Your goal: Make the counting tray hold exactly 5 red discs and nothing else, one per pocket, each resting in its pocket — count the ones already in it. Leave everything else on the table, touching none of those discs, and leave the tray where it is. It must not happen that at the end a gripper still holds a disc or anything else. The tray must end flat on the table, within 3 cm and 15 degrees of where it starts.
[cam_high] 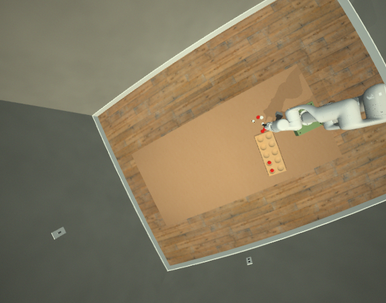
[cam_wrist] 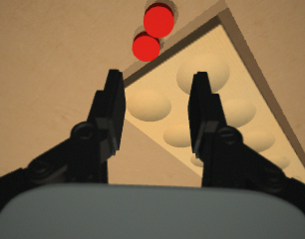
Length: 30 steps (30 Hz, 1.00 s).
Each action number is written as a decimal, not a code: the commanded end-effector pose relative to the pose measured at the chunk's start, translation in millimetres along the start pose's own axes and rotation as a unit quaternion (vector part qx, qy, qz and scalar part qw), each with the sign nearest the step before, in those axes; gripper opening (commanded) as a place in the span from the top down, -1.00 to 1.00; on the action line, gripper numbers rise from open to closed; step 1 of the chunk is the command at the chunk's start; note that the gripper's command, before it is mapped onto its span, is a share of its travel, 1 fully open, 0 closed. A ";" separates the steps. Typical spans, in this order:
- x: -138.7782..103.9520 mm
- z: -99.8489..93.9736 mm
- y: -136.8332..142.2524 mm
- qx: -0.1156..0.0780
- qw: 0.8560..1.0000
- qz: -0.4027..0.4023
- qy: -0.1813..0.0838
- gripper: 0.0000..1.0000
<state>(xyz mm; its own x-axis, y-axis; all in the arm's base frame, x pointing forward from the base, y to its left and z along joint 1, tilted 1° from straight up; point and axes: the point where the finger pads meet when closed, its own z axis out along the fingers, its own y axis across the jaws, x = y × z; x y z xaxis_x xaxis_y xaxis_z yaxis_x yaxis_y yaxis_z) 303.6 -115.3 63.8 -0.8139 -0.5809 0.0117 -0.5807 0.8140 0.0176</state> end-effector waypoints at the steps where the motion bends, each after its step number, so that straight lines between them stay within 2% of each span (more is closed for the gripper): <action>1: 0.2 11.4 -1.6 0.001 1.000 0.001 -0.001 0.07; 6: -0.2 58.5 -1.5 0.001 1.000 0.001 -0.001 0.07; 11: -0.3 92.1 -1.1 0.001 1.000 0.001 -0.001 0.07; 13: -0.1 96.8 -0.8 0.001 1.000 0.001 -0.001 0.07; 27: -0.1 97.4 -0.7 0.001 1.000 0.001 -0.001 0.07; 28: -0.1 97.4 -0.7 0.001 1.000 0.001 -0.001 1.00; 30: -0.1 97.4 -0.7 0.001 1.000 0.001 -0.001 1.00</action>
<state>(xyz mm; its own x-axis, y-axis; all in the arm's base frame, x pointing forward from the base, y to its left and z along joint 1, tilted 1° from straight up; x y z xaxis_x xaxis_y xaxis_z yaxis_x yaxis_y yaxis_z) 301.4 -114.8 -34.0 -0.8156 -0.5785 0.0118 -0.5783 0.8156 0.0176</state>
